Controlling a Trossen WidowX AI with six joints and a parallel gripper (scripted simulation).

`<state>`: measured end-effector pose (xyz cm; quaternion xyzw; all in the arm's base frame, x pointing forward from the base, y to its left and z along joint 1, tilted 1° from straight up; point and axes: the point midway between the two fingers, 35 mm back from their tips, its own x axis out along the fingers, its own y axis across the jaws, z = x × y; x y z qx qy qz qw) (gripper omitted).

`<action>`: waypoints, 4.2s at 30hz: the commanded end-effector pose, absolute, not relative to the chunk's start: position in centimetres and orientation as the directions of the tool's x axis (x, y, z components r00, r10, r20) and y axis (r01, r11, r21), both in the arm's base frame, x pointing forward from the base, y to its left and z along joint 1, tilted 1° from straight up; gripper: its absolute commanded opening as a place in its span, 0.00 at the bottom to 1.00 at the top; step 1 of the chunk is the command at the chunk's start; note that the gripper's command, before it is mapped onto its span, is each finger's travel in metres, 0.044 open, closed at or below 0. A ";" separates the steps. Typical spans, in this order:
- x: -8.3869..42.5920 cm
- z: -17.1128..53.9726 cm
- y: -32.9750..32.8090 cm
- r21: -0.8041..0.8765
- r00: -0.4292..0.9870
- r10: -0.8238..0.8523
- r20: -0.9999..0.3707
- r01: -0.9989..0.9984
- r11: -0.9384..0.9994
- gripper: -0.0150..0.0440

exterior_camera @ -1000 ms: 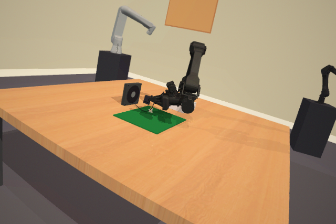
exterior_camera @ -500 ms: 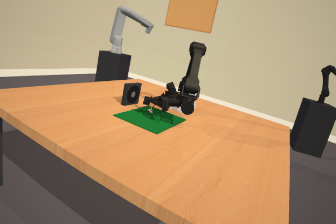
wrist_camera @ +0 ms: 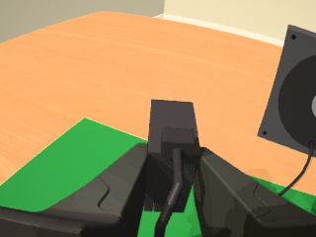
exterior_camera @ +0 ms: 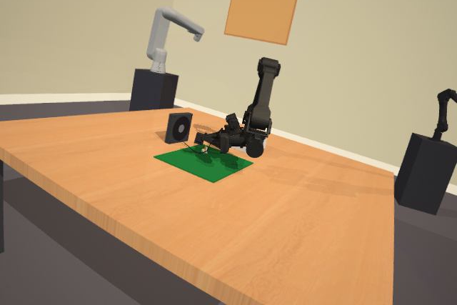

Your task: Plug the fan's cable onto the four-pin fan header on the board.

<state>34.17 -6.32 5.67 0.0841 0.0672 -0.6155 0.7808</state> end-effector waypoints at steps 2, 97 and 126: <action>34.1 5.1 -6.3 0.043 0.232 -0.950 -0.209 0.973 0.228 0.25; 34.2 1.7 -6.2 0.042 0.231 -0.950 -0.209 0.973 0.228 0.25; 34.2 0.7 -6.2 0.042 0.231 -0.950 -0.209 0.973 0.228 0.25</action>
